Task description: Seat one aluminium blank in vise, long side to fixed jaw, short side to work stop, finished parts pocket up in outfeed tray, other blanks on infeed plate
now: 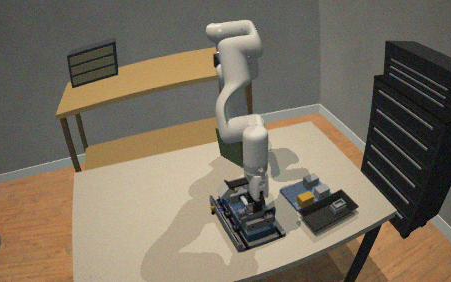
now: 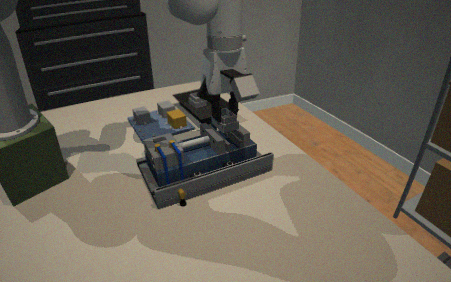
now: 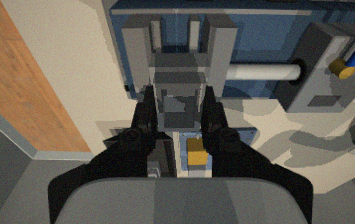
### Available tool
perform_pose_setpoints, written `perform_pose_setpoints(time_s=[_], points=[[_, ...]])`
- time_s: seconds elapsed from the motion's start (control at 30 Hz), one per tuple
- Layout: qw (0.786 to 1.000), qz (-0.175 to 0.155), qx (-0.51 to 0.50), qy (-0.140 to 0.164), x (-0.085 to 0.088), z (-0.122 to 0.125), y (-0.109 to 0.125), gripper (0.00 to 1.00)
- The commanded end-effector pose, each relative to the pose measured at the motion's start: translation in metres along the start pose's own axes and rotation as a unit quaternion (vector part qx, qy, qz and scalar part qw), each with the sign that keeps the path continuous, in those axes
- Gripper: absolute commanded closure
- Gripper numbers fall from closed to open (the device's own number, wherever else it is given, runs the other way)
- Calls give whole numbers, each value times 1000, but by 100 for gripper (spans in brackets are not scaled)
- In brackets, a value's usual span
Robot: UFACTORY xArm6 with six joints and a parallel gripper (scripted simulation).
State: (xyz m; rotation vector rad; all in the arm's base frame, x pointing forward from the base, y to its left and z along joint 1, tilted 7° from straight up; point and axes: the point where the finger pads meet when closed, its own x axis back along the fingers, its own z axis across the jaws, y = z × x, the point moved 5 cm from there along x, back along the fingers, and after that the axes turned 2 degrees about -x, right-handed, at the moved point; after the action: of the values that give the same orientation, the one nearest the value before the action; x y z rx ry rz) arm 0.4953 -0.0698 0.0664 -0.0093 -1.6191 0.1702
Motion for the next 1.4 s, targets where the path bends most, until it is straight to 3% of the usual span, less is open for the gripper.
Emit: perform_pose_setpoints(time_s=[0.0, 0.43, 0.83, 1.27, 1.33, 1.37], points=[[1000, 0, 0, -2, 8, -1, 0, 100], [1000, 0, 0, -2, 22, -1, 0, 100], [1000, 0, 0, -2, 23, -4, 4, 100], [1000, -1, 12, -1, 23, -55, 129, 100], [1000, -1, 12, -1, 23, -55, 129, 100], [1000, -1, 14, -1, 23, -60, 150, 100]])
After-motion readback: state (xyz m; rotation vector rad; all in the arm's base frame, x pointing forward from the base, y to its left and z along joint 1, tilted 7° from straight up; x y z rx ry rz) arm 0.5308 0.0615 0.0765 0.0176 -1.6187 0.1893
